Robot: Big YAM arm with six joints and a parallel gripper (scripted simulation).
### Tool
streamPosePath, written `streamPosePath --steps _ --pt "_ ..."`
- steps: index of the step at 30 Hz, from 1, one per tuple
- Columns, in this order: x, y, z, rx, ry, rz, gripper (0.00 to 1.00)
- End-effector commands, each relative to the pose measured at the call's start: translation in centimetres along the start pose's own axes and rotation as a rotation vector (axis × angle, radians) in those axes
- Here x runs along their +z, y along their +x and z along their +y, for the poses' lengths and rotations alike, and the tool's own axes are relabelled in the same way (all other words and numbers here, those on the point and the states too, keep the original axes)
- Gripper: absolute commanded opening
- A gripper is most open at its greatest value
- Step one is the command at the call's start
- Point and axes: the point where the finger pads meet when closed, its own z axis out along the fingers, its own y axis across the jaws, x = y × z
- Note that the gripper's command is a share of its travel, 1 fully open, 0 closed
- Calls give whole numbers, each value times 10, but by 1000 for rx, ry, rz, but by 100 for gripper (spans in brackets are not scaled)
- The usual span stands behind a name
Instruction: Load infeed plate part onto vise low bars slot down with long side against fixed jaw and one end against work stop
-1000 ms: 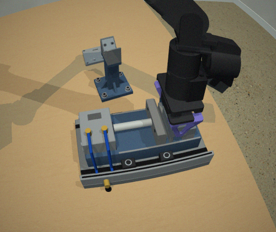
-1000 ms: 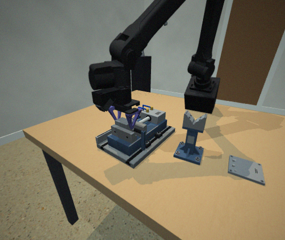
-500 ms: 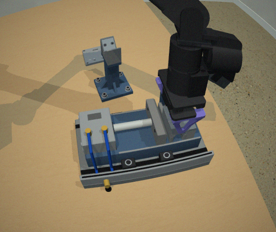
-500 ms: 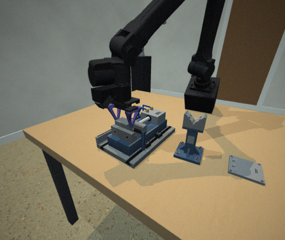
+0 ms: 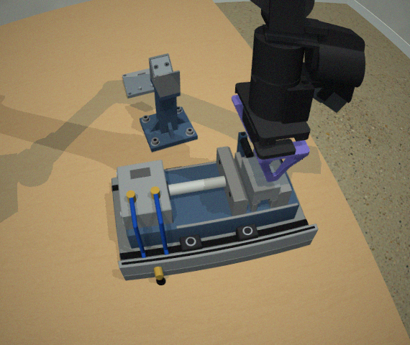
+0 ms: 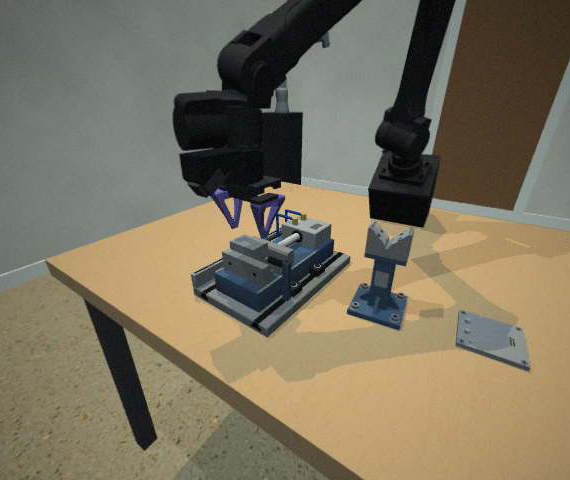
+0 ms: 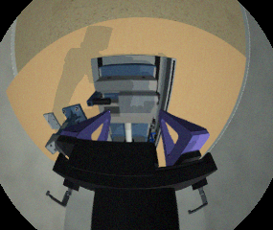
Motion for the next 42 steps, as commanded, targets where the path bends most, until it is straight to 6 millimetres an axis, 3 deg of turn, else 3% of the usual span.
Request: streamPosePath --steps 1,3,6,9,11,14,17,22,23,42 --pt "-36 -20 -8 -9 23 -54 74" --pt "-43 -20 -8 -10 23 -54 74" --pt "-22 1 -10 9 3 15 74" --pt "-27 -3 -11 7 6 7 74" --pt "-58 -19 -8 -10 25 -54 74" --pt "-62 -19 -8 -10 24 -55 74" --pt "-36 0 -10 12 4 14 74" --pt "-43 -4 -10 9 9 -1 74" --pt "-43 -4 -10 9 9 -1 0" --pt "-43 -4 -10 9 9 -2 0"
